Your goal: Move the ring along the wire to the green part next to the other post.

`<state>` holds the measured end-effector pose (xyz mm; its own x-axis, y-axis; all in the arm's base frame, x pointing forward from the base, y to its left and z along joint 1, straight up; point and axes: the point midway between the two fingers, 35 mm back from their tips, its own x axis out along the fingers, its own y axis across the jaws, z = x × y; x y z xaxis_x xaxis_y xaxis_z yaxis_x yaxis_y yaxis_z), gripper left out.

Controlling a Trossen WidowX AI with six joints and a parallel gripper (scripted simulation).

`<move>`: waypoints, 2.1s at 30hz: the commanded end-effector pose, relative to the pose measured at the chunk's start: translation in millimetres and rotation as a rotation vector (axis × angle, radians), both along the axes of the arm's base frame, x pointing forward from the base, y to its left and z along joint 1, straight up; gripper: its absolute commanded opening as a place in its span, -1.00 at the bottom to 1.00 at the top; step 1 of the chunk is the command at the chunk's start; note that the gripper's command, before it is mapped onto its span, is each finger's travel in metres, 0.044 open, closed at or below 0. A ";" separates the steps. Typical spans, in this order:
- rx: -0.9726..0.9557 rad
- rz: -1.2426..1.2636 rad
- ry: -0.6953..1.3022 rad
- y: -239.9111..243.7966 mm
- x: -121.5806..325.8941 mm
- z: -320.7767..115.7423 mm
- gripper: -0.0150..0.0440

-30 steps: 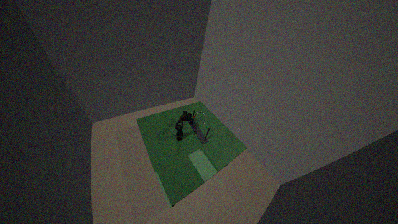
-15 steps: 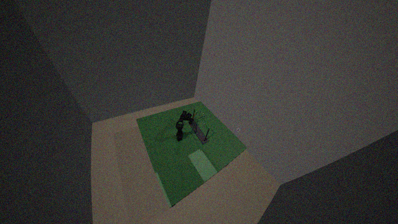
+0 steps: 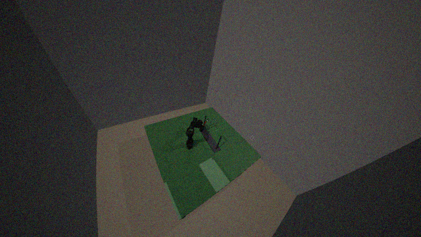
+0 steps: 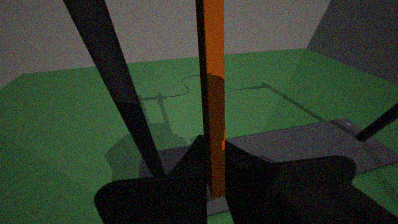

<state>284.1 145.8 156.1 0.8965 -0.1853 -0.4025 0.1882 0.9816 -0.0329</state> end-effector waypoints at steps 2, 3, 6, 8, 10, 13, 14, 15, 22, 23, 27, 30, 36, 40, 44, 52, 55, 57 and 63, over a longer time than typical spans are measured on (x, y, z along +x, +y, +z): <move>-0.004 -0.005 0.002 -1.7 -1.0 -3.3 -1.00; -0.004 -0.005 0.002 -1.7 -1.0 -3.3 -1.00; -0.004 -0.005 0.002 -1.7 -1.0 -3.3 -1.00; -0.004 -0.005 0.002 -1.7 -1.0 -3.3 -1.00; -0.004 -0.005 0.002 -1.7 -1.0 -3.3 -1.00; -0.004 -0.005 0.002 -1.7 -1.0 -3.3 -1.00; -0.004 -0.005 0.002 -1.7 -1.0 -3.3 -1.00; -0.004 -0.005 0.002 -1.7 -1.0 -3.3 -1.00; -0.004 -0.005 0.002 -1.7 -1.0 -3.3 -1.00; -0.004 -0.005 0.002 -1.7 -1.0 -3.3 -1.00; -0.004 -0.005 0.002 -1.7 -1.0 -3.3 -1.00; -0.004 -0.005 0.002 -1.7 -1.0 -3.3 -1.00; -0.004 -0.005 0.002 -1.7 -1.0 -3.3 -1.00; -0.004 -0.005 0.002 -1.7 -1.0 -3.3 -1.00; -0.004 -0.005 0.002 -1.7 -1.0 -3.3 -1.00; -0.001 -0.001 0.002 -0.6 -0.5 -1.8 -0.73; -0.001 -0.001 0.002 -0.6 -0.5 -1.8 -0.47; -0.001 -0.001 0.002 -0.6 -0.5 -1.8 -0.29; 0.000 -0.003 0.006 1.3 -6.0 -0.3 0.05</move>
<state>281.6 145.8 153.9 0.8941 -0.1860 -0.4075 0.1872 0.9816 -0.0373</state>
